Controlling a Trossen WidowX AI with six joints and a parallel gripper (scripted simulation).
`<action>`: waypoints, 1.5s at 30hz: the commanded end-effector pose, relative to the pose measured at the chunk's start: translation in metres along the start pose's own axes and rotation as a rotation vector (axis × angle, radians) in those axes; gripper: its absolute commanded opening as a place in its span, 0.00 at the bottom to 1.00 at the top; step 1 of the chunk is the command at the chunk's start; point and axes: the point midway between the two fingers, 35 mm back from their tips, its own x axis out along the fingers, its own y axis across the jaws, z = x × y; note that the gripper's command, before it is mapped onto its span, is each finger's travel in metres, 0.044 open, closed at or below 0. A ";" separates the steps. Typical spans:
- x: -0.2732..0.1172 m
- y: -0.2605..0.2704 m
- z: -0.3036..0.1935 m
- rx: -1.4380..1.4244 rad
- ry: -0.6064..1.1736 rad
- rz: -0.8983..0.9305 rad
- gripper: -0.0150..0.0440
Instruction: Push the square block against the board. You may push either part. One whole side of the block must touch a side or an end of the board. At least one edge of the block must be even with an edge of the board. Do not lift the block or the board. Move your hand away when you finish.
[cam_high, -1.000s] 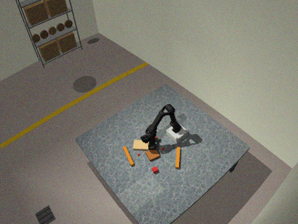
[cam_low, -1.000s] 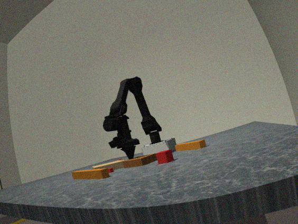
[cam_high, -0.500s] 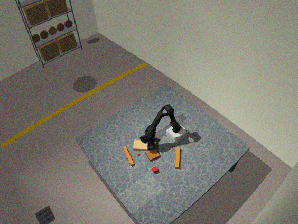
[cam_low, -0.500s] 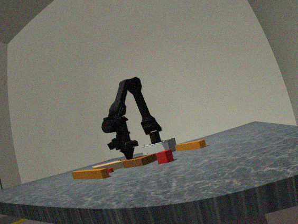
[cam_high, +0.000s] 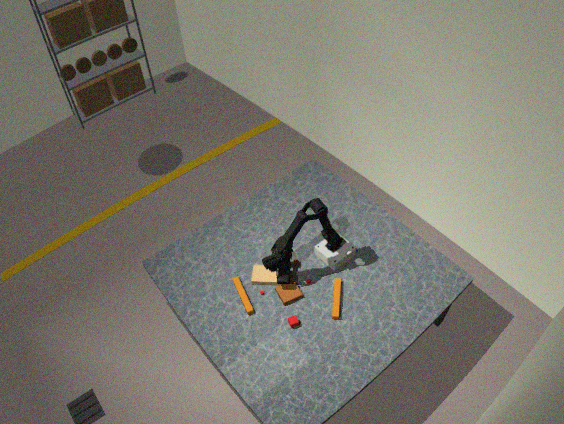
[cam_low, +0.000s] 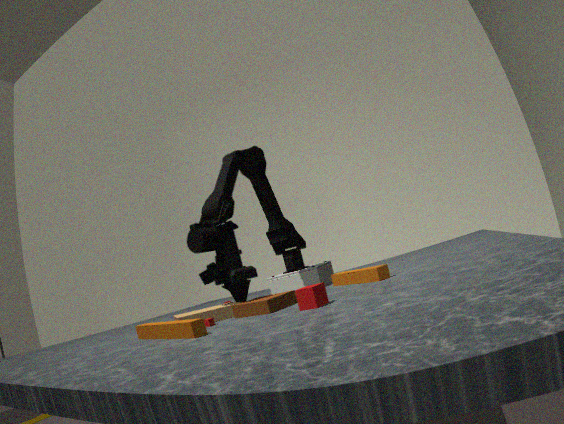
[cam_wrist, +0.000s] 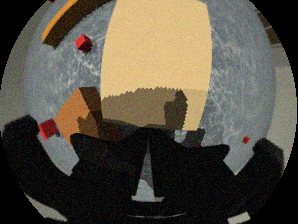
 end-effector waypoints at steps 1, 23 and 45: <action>0.000 0.001 0.006 -0.003 -0.006 0.002 0.25; 0.000 0.000 0.026 -0.003 -0.008 0.002 0.25; 0.000 -0.001 0.039 -0.003 -0.009 0.002 0.25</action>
